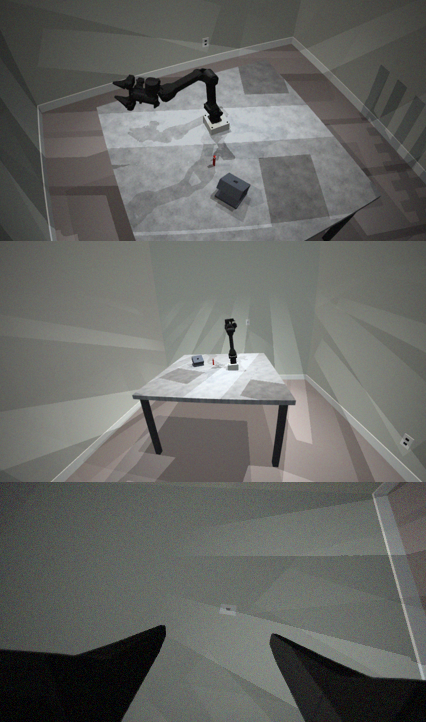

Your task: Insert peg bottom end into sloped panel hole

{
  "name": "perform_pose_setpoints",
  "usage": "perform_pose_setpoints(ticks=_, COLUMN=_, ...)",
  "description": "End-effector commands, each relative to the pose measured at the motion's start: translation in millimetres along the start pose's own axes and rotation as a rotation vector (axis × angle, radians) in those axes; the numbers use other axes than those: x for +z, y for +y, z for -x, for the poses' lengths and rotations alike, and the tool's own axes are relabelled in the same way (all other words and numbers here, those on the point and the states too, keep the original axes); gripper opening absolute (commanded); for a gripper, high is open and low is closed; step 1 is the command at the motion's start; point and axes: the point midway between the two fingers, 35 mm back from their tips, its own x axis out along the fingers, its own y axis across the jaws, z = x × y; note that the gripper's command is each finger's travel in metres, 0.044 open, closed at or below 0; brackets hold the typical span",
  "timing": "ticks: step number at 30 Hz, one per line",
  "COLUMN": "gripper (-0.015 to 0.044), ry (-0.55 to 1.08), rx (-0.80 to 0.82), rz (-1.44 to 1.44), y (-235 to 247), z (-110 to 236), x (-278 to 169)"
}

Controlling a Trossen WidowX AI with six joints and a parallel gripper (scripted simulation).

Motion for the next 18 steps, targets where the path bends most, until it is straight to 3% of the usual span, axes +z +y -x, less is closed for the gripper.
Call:
perform_pose_setpoints(ticks=1, gripper=0.0440, ry=0.093, rx=-0.066, rz=0.004, y=-18, z=15, x=-26)
perform_pose_setpoints(ticks=18, gripper=0.0440, ry=0.430, rx=-0.374, rz=0.042, y=-97, z=103, x=-111)
